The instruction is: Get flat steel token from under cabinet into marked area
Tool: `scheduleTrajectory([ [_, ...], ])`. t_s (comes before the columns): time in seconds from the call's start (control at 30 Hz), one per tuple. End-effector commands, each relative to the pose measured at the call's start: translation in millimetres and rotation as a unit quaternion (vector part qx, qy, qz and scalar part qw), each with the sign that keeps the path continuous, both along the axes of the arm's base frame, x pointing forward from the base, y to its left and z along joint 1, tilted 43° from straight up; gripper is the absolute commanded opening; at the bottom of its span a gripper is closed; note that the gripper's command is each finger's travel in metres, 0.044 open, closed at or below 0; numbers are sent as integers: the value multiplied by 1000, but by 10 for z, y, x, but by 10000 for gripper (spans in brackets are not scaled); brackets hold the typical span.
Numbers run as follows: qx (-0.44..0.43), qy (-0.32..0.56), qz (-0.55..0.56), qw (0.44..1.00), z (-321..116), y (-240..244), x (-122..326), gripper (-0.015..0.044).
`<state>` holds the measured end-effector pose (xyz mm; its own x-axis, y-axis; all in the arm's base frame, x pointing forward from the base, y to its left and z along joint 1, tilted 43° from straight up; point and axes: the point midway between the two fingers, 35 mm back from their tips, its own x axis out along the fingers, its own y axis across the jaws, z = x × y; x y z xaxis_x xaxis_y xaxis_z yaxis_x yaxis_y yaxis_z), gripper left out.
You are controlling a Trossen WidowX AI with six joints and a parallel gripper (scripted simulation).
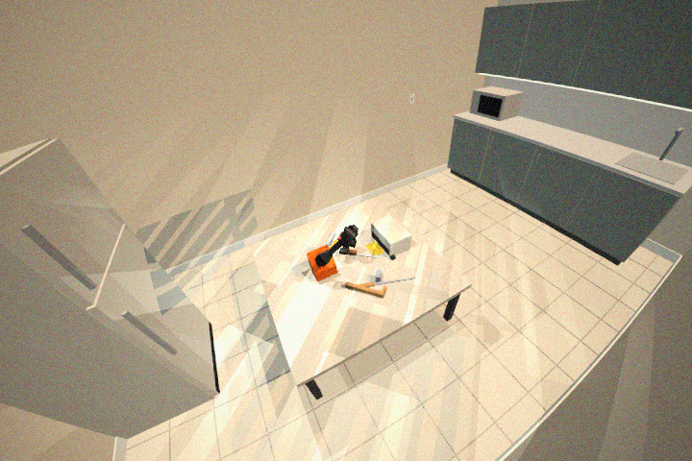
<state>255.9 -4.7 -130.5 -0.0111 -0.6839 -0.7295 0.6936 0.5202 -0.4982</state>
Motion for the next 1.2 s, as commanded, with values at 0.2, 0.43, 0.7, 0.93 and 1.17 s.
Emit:
scheduleTrajectory([
  [0.2,2,-2,2,1000,-80,113,17,0],
  [0.43,2,-2,2,1000,-136,174,20,0],
  [0.7,3,-2,2,1000,-200,246,25,0],
  [0.93,3,-2,2,1000,-256,308,29,0],
  [1.17,3,-2,2,1000,-311,369,33,0],
])
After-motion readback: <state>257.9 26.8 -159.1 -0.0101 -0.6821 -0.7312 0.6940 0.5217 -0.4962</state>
